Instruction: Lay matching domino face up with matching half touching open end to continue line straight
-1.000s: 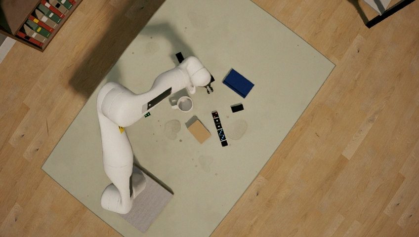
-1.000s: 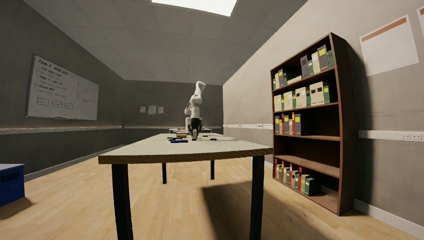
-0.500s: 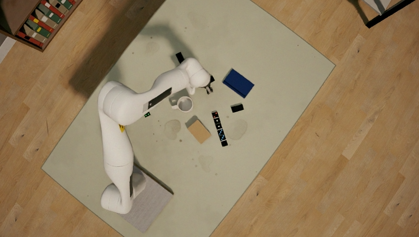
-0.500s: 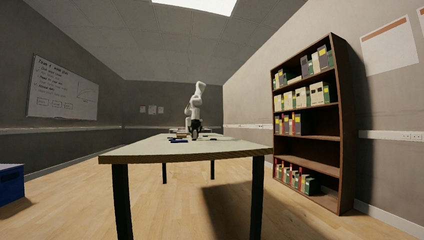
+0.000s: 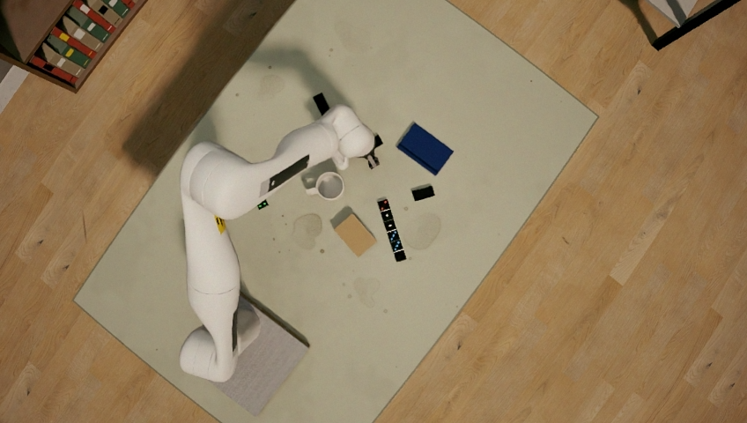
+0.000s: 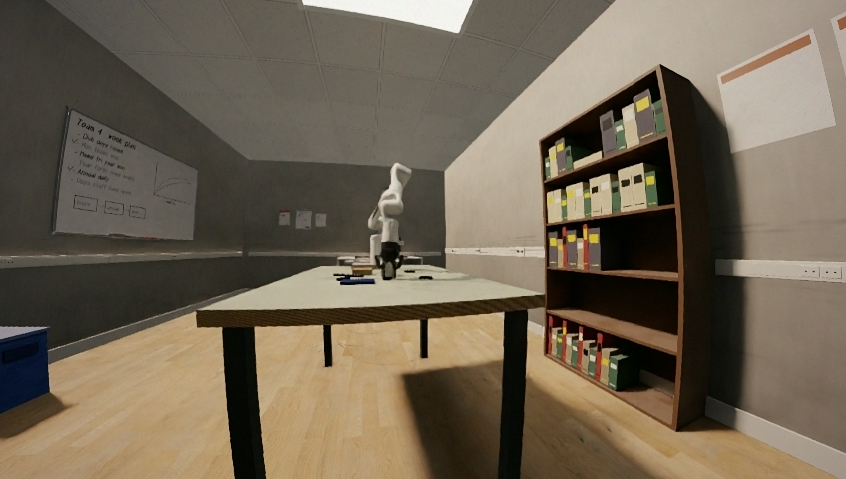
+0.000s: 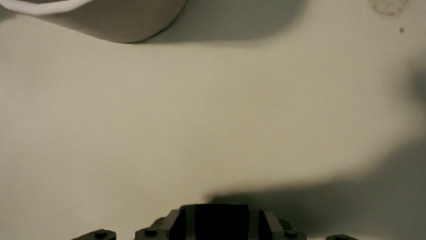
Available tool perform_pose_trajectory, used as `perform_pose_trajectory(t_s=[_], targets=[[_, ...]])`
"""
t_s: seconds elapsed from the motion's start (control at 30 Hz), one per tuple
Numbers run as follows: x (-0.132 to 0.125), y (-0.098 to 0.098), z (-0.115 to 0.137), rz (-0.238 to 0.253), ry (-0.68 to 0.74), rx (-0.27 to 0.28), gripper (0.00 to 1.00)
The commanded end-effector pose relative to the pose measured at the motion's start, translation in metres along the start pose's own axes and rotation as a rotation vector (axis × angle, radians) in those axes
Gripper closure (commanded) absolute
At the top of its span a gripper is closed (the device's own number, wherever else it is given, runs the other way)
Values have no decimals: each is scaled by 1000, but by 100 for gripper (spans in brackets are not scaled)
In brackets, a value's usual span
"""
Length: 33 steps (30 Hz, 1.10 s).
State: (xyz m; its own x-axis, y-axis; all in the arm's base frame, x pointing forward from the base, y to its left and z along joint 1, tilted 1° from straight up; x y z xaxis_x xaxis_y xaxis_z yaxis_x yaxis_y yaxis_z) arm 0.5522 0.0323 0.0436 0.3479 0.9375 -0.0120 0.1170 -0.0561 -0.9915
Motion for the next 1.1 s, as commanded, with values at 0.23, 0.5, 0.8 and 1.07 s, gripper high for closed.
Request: perform_pose_trajectory(t_s=[0.23,0.5,0.8,1.07], targets=[[0,0,-1,-1,0,-2,51],[0,0,-1,-1,0,-2,51],[0,0,-1,-1,0,-2,69],[0,0,-1,-1,0,-2,69]])
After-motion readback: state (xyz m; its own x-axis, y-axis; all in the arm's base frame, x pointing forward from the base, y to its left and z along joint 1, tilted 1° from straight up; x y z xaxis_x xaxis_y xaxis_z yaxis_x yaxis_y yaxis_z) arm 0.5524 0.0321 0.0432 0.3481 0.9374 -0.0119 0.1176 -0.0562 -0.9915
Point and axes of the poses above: the point where the finger pads meet when closed, its own y axis out along the fingers, its own x axis across the jaws, z = x × y, the point moved 6 cm from there along -y, back along the fingers, and after that the axes turned 3 degrees about -y, right-handed, at the moved point
